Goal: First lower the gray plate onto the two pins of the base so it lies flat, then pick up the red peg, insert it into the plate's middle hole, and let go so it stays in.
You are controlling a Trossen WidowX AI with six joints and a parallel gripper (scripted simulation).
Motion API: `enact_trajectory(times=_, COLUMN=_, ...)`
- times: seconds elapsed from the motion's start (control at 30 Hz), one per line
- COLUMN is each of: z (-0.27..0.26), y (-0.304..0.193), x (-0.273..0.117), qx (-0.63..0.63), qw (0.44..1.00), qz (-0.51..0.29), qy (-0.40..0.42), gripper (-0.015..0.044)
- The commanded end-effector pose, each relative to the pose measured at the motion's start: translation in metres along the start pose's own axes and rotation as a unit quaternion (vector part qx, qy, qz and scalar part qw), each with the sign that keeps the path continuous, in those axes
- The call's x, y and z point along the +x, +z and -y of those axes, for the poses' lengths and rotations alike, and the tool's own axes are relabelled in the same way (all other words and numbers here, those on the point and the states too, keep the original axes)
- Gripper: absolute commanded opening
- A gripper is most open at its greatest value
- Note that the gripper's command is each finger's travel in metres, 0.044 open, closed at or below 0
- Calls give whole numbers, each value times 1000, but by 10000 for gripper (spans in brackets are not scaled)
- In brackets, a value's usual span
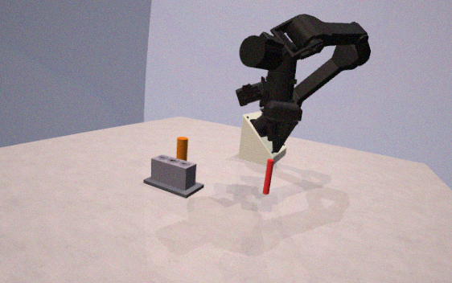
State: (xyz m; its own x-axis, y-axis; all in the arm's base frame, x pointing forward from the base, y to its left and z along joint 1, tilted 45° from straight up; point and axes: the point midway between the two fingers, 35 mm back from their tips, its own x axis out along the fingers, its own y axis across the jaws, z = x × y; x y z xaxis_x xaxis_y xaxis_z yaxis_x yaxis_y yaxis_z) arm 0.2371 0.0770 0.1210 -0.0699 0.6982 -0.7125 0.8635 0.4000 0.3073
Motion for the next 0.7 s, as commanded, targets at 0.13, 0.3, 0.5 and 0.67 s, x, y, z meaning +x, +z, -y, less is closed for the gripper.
enact_trajectory(times=0.13, z=0, y=-1, x=16, qx=0, qw=1000, qz=0, qy=3, gripper=440)
enact_trajectory(times=0.3, z=0, y=-1, x=23, qx=0, qw=1000, qz=0, qy=3, gripper=440)
enact_trajectory(times=0.5, z=0, y=0, x=33, qx=0, qw=1000, qz=1, qy=3, gripper=440)
enact_trajectory(times=0.67, z=-1, y=0, x=41, qx=0, qw=1000, qz=1, qy=3, gripper=440)
